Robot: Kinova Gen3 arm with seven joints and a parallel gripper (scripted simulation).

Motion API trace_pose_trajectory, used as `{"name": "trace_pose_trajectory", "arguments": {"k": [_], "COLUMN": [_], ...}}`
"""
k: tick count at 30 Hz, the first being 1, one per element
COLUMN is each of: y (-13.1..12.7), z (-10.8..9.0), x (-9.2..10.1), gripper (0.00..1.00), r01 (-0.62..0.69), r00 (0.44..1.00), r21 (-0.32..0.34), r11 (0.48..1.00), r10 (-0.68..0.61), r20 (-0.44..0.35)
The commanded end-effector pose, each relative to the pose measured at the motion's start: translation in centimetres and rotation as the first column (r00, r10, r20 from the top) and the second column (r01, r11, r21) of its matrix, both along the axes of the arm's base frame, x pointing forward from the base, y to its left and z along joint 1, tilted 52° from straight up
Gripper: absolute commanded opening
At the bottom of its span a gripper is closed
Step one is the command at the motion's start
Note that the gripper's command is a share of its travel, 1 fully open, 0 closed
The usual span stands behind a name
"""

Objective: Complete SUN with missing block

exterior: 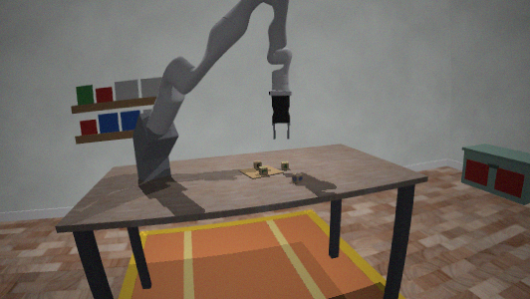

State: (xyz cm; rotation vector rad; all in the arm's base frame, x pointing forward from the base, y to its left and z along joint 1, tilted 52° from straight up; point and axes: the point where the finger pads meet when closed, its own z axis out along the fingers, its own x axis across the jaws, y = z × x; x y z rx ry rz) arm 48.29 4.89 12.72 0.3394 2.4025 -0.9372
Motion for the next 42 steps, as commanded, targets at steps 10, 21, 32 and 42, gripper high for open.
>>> {"name": "trace_pose_trajectory", "arguments": {"k": [10,21,32,42], "y": [-0.7,-1.8,-2.4,-2.6], "z": [-1.0,-2.7,-4.1,-5.2], "x": [-1.1,-2.9,-3.9,-3.9], "gripper": [1.0,1.0,1.0,1.0], "r01": [0.137,0.359,0.489,0.48], "r00": [0.983,0.855,0.598,0.218], "r21": [0.079,0.266,0.488,0.729], "r11": [0.987,0.895,0.723,0.487], "r10": [-0.145,-0.429,-0.685,-0.872], "r20": [0.108,0.29,0.415,0.438]}}
